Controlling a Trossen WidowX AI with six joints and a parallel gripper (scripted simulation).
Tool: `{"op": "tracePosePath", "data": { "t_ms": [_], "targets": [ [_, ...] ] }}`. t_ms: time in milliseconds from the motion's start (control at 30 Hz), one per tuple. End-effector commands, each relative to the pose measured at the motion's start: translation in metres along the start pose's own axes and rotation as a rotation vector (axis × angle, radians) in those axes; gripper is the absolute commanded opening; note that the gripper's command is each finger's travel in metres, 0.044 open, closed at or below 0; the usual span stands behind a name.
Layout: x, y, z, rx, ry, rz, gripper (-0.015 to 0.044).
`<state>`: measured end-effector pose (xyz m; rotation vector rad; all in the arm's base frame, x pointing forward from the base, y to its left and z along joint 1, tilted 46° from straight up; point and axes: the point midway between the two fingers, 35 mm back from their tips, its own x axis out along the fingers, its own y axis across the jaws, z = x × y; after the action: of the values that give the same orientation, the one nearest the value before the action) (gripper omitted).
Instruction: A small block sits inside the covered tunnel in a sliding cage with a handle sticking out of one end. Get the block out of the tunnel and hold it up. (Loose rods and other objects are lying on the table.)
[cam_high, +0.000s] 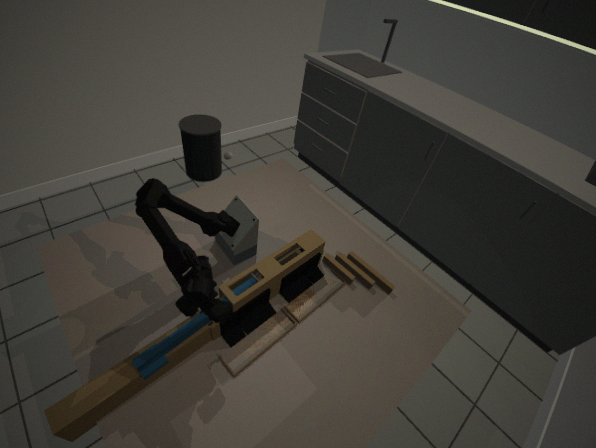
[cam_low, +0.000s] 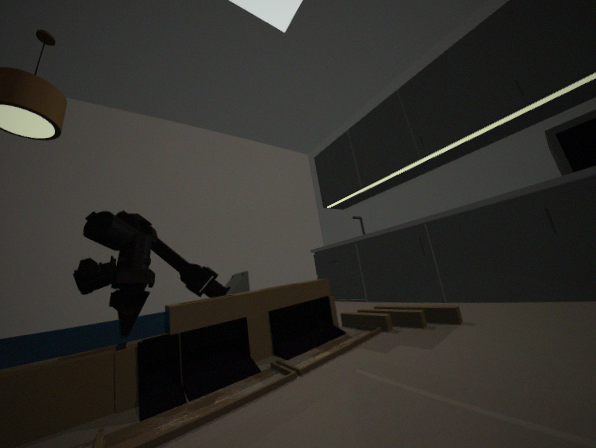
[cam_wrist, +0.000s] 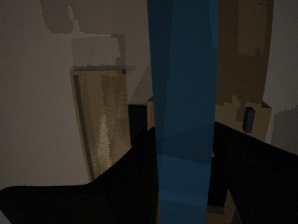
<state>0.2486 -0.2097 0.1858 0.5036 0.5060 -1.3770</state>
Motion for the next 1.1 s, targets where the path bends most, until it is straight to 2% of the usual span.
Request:
{"op": "tracePosePath", "data": {
  "t_ms": [0,267,533,600,733,1067],
  "targets": [
    [0.000,0.000,0.000,0.000,0.000,0.000,0.0026],
    [-0.004,0.001,0.000,0.007,-0.006,-0.008,0.0236],
    [-0.035,0.010,0.000,0.061,-0.072,-0.049,0.0440],
    [-0.026,0.006,-0.004,0.044,-0.046,-0.041,0.0440],
    [-0.038,0.006,-0.027,0.064,-0.077,-0.052,0.0440],
    [-0.032,0.004,-0.029,0.065,-0.078,-0.052,0.0440]
  ]
}}
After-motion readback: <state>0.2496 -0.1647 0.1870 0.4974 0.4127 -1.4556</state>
